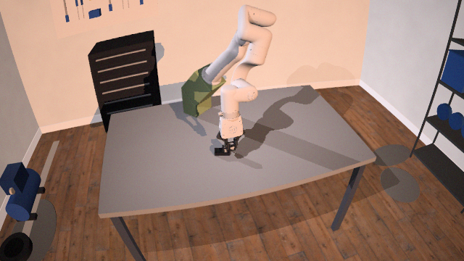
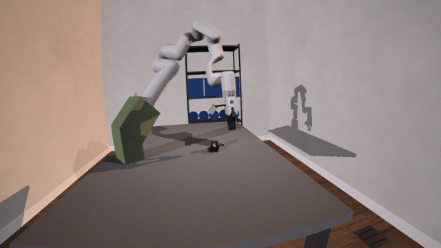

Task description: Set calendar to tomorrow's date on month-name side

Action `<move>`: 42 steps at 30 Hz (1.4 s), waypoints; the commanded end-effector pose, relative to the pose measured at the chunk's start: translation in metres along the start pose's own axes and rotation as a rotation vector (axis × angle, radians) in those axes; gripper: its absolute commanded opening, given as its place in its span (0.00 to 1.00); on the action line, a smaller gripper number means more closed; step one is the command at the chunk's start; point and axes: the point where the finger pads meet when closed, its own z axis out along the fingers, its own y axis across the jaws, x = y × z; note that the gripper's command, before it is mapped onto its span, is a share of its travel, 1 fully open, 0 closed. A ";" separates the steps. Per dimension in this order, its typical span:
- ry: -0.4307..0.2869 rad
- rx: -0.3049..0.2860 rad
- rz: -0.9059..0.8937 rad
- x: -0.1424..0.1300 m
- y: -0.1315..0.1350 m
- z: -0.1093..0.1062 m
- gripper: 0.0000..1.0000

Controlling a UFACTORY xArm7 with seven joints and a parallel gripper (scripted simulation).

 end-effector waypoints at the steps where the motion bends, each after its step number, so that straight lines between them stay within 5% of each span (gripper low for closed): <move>1: 0.039 -0.001 0.055 -0.004 0.001 0.001 0.29; 19: 0.040 -0.001 0.057 -0.004 0.001 0.002 0.29; 33: 0.039 -0.001 0.057 -0.003 0.001 0.024 0.29; 42: 0.039 -0.001 0.057 -0.001 0.002 0.072 0.29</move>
